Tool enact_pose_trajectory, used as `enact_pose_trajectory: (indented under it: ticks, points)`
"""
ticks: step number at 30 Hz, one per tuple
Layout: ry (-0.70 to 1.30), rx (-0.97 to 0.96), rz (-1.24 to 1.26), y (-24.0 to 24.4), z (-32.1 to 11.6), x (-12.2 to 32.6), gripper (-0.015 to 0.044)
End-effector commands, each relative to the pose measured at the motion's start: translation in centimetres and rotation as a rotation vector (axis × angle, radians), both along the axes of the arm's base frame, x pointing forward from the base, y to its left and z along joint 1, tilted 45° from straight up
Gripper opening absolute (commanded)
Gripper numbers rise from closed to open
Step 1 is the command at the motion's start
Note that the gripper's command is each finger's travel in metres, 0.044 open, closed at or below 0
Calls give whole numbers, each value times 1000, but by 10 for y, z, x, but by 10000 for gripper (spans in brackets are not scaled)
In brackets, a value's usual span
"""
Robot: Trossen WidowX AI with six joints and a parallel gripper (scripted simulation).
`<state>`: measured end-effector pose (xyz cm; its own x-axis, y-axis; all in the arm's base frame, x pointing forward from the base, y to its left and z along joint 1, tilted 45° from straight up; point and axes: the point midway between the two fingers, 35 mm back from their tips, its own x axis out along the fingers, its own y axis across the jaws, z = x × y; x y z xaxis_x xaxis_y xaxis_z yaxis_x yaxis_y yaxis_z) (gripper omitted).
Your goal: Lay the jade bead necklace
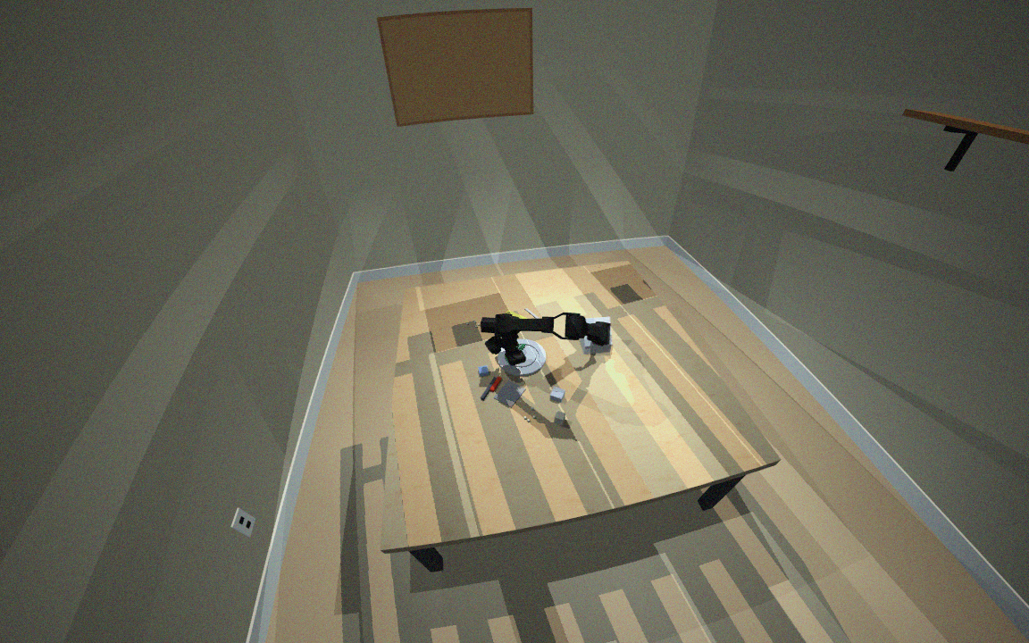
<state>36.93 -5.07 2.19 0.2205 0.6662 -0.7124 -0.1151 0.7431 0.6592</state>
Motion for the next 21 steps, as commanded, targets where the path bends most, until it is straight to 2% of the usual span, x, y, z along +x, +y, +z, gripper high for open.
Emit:
enact_pose_trajectory:
  ticks: [1,7,12,21]
  points:
    - [12,10,1,5,-6,-1,120]
    - [12,10,1,5,-6,-1,120]
    - [5,3,3,4,-3,-1,0]
    - [5,3,3,4,-3,-1,0]
